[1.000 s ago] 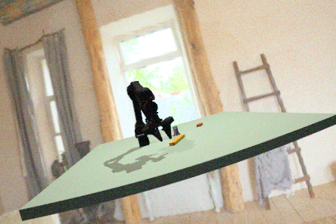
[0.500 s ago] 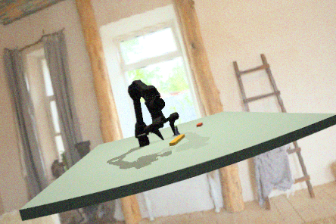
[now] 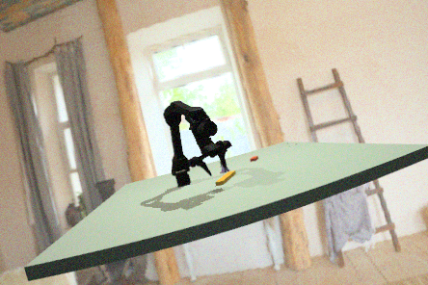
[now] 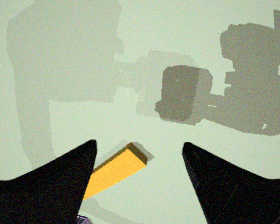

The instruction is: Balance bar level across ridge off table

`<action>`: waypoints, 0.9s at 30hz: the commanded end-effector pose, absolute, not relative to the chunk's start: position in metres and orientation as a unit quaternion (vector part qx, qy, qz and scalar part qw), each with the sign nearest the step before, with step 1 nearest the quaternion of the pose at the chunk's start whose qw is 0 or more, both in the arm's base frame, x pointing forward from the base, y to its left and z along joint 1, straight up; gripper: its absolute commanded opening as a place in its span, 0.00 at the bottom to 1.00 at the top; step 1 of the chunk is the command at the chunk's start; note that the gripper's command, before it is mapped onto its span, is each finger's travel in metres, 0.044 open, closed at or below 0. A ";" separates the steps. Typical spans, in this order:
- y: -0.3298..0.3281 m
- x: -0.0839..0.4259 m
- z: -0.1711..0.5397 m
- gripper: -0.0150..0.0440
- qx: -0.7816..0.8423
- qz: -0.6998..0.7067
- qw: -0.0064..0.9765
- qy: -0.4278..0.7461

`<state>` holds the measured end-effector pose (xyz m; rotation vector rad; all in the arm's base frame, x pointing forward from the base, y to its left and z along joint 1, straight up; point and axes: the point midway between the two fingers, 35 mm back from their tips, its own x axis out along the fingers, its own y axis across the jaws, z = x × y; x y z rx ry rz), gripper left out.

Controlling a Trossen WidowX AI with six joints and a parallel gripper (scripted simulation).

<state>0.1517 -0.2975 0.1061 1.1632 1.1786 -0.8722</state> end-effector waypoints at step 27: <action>-0.247 0.174 0.112 0.79 0.126 -0.082 0.734 0.662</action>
